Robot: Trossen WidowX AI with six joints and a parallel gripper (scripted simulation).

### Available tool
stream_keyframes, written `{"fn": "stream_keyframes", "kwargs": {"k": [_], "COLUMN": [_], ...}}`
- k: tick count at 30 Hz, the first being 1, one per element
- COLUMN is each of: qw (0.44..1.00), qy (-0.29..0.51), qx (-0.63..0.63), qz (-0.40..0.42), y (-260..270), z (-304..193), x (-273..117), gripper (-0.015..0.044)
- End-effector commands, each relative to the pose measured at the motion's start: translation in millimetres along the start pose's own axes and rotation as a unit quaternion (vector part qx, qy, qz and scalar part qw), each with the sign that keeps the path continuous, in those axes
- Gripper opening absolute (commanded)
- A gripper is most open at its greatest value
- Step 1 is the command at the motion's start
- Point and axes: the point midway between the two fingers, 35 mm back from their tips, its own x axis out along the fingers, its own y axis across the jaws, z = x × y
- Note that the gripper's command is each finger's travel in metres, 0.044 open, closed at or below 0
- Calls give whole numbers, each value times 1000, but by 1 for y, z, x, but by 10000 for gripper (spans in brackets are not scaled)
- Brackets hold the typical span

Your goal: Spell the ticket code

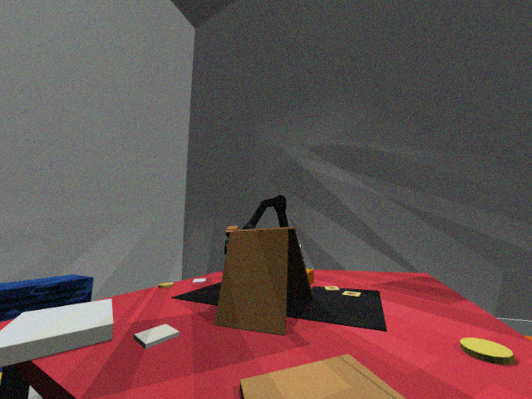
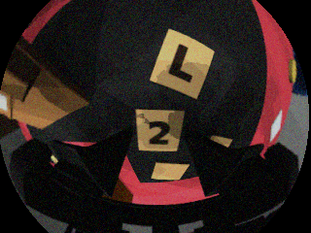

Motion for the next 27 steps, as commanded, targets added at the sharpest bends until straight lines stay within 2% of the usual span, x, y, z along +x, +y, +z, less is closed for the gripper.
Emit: {"fn": "stream_keyframes", "kwargs": {"k": [1, 3, 4, 16, 25, 27], "qw": [1000, 1000, 1000, 1000, 1000, 1000], "qy": [2, 2, 2, 2, 2, 2], "qx": [0, 0, 0, 0, 0, 0], "qz": [-1, -1, -1, -1, -1, -1], "y": [0, 0, 0, 1, 1, 2], "z": [-1, -1, -1, -1, -1, -1], "x": [1, 1, 1, 1, -8, -9], "gripper": [340, 340, 314, 234, 0, 0]}}
